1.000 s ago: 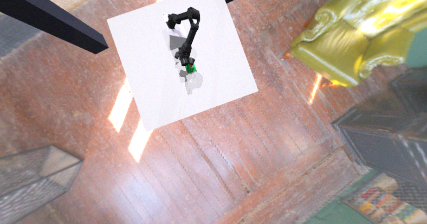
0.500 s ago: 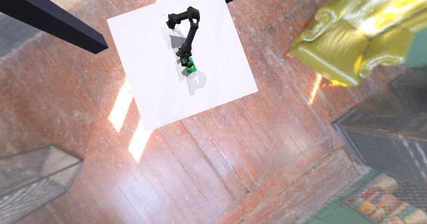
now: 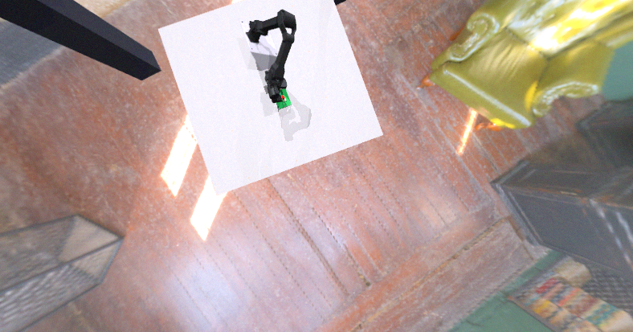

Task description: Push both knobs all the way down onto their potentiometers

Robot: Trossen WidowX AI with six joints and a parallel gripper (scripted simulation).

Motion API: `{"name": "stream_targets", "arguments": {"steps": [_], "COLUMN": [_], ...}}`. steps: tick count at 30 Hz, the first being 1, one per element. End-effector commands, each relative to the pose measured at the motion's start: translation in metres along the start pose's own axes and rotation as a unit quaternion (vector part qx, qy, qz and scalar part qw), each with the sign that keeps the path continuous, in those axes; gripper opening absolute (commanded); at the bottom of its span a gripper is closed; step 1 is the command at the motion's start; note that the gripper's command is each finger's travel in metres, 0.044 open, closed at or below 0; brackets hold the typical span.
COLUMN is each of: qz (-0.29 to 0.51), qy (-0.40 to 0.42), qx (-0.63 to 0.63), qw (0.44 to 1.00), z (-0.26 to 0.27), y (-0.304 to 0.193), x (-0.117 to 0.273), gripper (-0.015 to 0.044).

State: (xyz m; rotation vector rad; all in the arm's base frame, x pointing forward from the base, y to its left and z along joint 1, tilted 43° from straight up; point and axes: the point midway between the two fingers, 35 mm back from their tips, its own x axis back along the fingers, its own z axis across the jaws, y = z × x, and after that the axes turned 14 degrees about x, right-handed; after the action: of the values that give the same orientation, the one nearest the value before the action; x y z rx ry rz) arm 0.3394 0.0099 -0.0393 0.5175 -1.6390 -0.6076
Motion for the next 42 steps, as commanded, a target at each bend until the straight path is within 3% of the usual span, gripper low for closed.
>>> {"name": "stream_targets", "arguments": {"steps": [1,21,42], "qz": [0.000,-0.002,-0.001], "qy": [0.000,0.002,0.005], "qx": [-0.077,-0.413,-0.711], "qw": [0.997,0.911,0.703], "z": [-0.003,-0.010,-0.018], "y": [0.001,0.005,0.009], "x": [0.002,0.009,0.016], "gripper": [0.0000,0.0000,0.0000]}}
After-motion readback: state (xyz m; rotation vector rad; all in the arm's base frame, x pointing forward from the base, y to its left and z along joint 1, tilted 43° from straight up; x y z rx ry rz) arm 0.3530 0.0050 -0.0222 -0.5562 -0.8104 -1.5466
